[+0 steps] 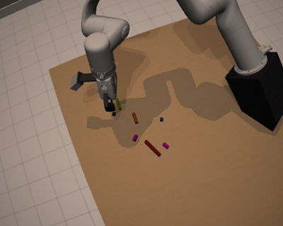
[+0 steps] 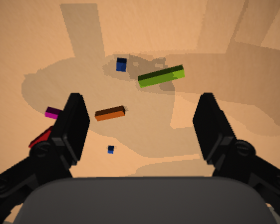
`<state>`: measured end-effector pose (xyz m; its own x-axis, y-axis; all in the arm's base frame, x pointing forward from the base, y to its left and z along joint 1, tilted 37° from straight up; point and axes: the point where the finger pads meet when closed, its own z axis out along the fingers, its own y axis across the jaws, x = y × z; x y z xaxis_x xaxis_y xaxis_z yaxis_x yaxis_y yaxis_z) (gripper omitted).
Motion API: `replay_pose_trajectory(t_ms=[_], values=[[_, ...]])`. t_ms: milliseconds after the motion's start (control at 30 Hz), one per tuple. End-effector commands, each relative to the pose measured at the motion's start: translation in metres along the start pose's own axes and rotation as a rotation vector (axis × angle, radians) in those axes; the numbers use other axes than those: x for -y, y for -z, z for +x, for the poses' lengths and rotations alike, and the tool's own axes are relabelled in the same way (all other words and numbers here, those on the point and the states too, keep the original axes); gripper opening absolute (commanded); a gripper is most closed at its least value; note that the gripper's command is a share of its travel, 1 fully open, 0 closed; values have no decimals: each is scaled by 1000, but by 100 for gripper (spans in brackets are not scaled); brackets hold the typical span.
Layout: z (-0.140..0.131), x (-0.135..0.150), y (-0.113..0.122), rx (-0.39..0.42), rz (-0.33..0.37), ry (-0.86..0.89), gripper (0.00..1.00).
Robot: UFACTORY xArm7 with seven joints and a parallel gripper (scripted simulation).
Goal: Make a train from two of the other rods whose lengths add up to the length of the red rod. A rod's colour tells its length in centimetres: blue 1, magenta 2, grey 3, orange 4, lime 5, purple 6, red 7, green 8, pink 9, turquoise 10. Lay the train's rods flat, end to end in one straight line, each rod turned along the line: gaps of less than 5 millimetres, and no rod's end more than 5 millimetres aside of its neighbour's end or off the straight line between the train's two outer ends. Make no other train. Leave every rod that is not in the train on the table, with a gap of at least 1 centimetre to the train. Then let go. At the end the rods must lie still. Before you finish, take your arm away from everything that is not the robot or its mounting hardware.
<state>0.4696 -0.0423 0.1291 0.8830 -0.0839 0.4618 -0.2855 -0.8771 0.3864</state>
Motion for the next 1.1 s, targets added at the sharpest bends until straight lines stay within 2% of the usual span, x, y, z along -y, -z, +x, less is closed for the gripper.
replay_pose_trajectory(t_ms=[0,267,333,367,833,900,933,1067], values=[[-2,9,1,9,4,168,100],[-8,20,2,9,8,410,100],[-8,20,2,9,8,410,100],[-10,24,2,10,9,495,100],[-20,42,3,9,14,897,100],[-20,42,3,9,14,897,100],[-22,46,4,8,15,986,100],[-24,50,4,8,16,1081,100]])
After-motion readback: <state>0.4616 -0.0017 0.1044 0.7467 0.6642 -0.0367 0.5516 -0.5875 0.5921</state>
